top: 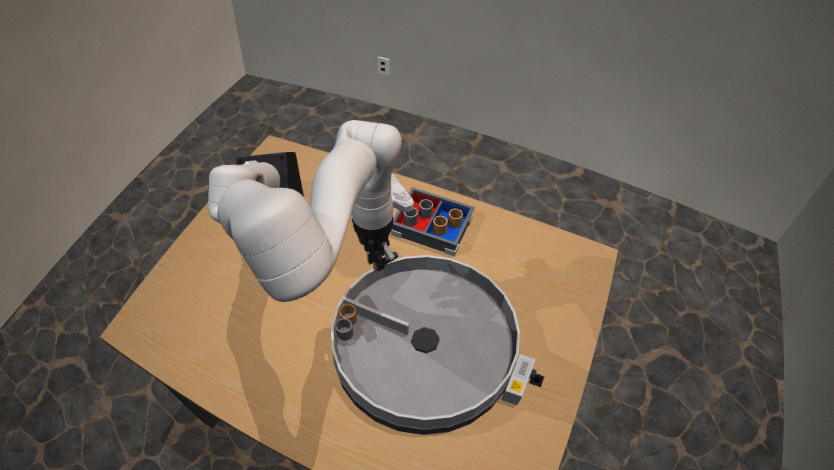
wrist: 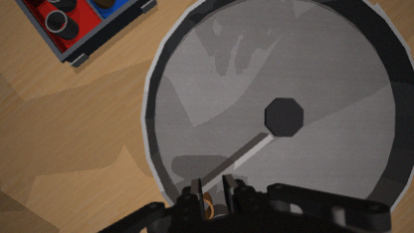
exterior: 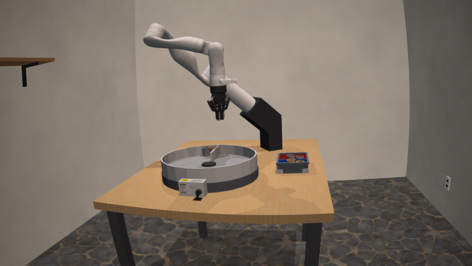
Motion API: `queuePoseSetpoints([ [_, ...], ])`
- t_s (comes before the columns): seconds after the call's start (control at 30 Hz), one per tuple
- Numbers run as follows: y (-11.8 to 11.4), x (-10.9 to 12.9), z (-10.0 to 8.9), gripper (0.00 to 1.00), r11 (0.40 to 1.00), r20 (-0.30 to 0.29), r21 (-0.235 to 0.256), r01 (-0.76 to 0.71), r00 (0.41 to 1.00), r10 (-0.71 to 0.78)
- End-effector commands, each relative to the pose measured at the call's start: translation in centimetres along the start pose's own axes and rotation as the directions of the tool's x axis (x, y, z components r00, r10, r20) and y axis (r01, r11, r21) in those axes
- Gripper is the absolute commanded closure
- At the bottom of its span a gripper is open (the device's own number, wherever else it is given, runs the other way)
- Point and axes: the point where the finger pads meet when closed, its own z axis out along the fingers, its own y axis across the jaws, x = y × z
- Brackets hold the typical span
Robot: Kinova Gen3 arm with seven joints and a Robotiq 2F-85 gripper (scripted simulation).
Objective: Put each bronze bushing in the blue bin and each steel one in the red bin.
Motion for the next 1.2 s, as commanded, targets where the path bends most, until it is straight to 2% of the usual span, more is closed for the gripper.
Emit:
queuePoseSetpoints([
  [0.0, 0.7, -1.2, 1.0, 0.82, 1.000, 0.001, -0.002, 0.000, 1.000, 0.000],
  [0.13, 1.2, -4.6, 4.1, 0.82, 0.999, 0.001, -0.004, 0.052, 0.999, -0.052],
  [0.2, 1.4, -5.6, 5.0, 0.82, 0.998, 0.001, -0.004, 0.066, 0.998, -0.066],
  [0.37, 1.4, -5.6, 5.0, 0.82, 0.998, 0.001, -0.004, 0.066, 0.998, -0.066],
  [0.5, 1.9, -9.1, 8.2, 0.82, 0.993, 0.001, -0.006, 0.117, 0.993, -0.117],
  [0.57, 2.1, -9.9, 9.0, 0.82, 0.991, 0.001, -0.006, 0.130, 0.991, -0.130],
  [0.97, 2.1, -9.9, 9.0, 0.82, 0.991, 0.001, -0.006, 0.130, 0.991, -0.130],
  [1.0, 2.1, -9.7, 8.9, 0.82, 0.992, 0.012, 0.017, 0.123, 0.992, -0.124],
  [1.17, 2.1, -10.0, 9.0, 0.82, 0.991, 0.002, -0.007, 0.130, 0.991, -0.130],
])
